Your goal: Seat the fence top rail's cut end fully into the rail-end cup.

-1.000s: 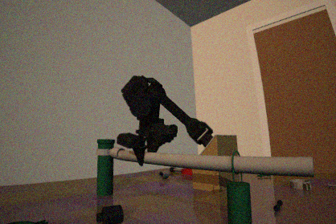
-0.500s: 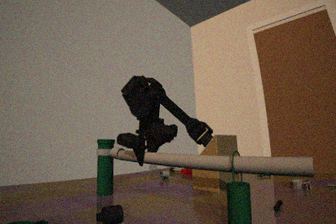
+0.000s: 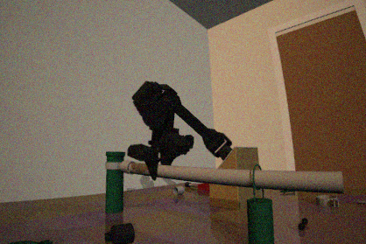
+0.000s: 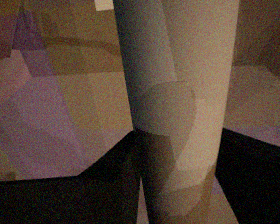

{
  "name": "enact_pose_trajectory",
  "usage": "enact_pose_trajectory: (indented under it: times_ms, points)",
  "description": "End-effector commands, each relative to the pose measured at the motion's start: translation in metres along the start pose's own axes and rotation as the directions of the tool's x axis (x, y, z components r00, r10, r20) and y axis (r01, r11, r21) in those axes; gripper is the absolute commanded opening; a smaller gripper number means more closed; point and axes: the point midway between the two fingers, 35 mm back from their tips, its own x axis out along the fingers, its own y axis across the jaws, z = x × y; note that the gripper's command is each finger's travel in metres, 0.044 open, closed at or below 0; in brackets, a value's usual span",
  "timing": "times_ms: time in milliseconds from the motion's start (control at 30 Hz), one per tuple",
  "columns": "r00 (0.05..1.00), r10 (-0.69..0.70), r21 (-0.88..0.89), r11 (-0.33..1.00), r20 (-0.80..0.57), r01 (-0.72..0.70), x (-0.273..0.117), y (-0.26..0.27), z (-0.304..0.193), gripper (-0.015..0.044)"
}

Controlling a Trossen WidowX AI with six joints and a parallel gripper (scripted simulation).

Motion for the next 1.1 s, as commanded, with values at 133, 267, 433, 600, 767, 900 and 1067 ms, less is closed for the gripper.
enact_pose_trajectory:
  times_ms: [133, 267, 433, 600, 767, 900, 1067]
  points:
    - [1.0, -0.014, 0.012, 1.0, 0.01, 0.014, -0.01, -0.003, 0.005, 0.0]
    - [1.0, -0.015, 0.012, 1.0, 0.01, 0.014, -0.011, -0.003, 0.007, 0.0]
    - [1.0, -0.013, 0.011, 1.0, 0.009, 0.013, -0.01, -0.003, 0.007, 0.0]
    - [1.0, -0.008, 0.006, 1.0, 0.005, 0.008, -0.007, -0.002, 0.001, 0.0]
    - [1.0, -0.002, 0.0, 1.0, 0.0, 0.002, -0.003, -0.001, -0.006, 0.0]
    - [1.0, 0.0, -0.002, 1.0, -0.001, 0.0, -0.002, -0.001, -0.008, 0.0]
    - [1.0, 0.0, -0.002, 1.0, -0.001, 0.0, -0.002, -0.001, -0.008, 0.0]
